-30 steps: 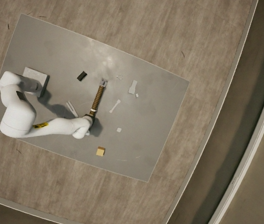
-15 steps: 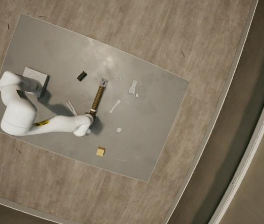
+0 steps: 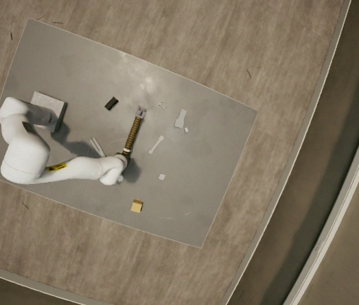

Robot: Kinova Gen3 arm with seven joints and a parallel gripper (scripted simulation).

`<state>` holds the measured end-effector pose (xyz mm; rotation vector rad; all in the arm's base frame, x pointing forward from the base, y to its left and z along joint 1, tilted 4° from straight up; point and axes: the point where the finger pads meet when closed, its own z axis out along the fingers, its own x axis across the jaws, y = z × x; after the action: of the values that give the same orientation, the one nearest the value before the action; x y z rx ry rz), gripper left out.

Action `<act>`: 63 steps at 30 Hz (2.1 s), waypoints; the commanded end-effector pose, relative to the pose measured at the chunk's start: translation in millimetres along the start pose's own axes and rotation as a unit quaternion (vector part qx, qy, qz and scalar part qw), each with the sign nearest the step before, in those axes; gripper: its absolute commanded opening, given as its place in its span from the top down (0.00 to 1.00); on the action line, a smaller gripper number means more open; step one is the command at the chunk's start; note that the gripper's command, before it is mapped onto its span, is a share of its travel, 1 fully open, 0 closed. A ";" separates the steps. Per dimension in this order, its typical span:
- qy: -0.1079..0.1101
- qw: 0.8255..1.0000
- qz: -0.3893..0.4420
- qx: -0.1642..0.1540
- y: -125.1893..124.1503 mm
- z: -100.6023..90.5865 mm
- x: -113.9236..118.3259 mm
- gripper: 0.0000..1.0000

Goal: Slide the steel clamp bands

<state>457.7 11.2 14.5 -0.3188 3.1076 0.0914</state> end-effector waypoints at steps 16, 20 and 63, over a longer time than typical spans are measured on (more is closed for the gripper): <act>-0.004 1.000 0.003 0.000 1.6 -2.0 -2.0 0.00; -0.004 1.000 0.003 0.000 1.6 -2.0 -2.0 0.00; -0.003 1.000 0.003 0.001 1.1 -62.6 -1.5 0.00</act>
<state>456.9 10.6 73.7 -0.3296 3.1062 0.0860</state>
